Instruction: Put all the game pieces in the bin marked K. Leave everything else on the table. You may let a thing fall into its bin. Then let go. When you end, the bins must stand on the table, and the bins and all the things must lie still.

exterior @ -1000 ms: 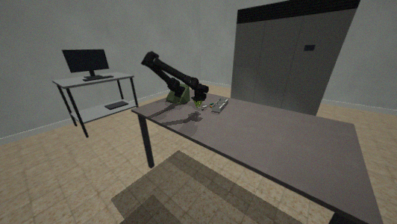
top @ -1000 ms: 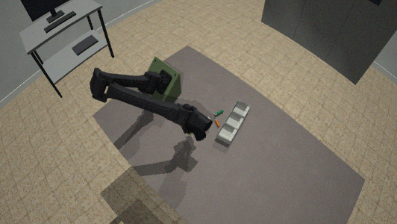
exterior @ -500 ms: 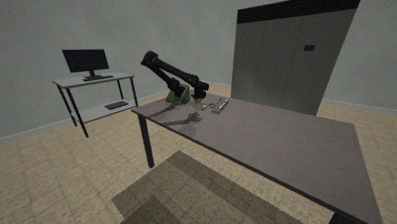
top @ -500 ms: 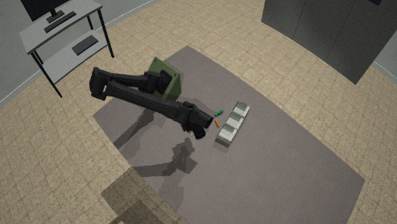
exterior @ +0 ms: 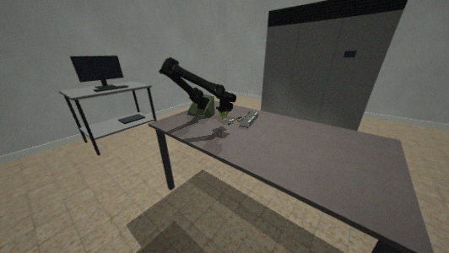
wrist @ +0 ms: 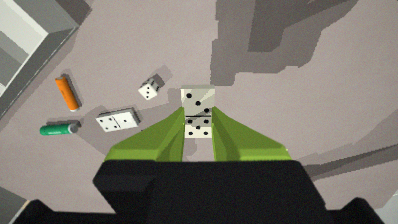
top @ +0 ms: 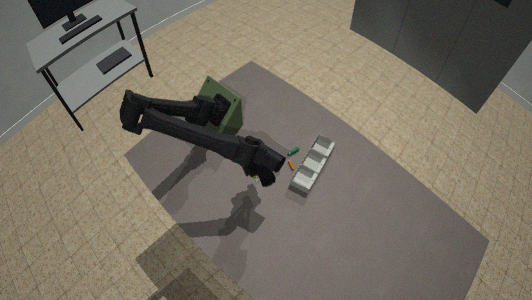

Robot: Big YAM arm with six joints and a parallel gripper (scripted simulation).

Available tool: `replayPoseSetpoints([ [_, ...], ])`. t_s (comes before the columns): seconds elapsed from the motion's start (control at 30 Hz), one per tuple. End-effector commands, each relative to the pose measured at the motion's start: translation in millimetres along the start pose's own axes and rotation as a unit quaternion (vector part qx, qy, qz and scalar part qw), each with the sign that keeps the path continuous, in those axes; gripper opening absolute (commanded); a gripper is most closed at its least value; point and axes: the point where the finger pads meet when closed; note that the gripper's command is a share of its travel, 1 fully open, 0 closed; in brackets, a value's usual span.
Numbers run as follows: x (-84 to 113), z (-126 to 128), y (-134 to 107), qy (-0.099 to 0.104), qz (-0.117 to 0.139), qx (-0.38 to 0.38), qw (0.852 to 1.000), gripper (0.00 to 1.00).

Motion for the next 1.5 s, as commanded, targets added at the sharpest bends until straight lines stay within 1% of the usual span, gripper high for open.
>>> replayPoseSetpoints([
  [0.0,15.9,-1,24,0.008,-0.021,-0.016,1.000,0.20],
  [0.67,14.7,-1,25,0.007,-0.020,-0.015,1.000,0.20],
  [0.7,25.5,0,26,0.011,-0.027,-0.018,0.999,0.20],
  [0.73,28.7,0,26,0.011,-0.027,-0.018,0.999,0.20],
  [0.83,29.3,0,26,0.011,-0.027,-0.018,0.999,0.20],
  [0.9,23.7,-6,26,0.008,-0.020,-0.026,0.999,0.20],
  [0.93,23.3,11,26,0.008,-0.019,-0.009,1.000,0.20],
  [1.07,23.9,35,38,0.010,-0.022,-0.012,1.000,0.20],
  [1.1,24.1,41,40,0.010,-0.022,-0.012,1.000,0.20],
  [1.17,24.1,41,40,0.010,-0.022,-0.012,1.000,0.20],
  [1.47,25.4,90,61,0.009,-0.019,-0.007,1.000,0.20],
])
Point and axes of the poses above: the point where the finger pads meet when closed, its own x axis back along the fingers, its own z axis across the jaws, y = z × x, and after that the axes turned 6 degrees about x, right-handed
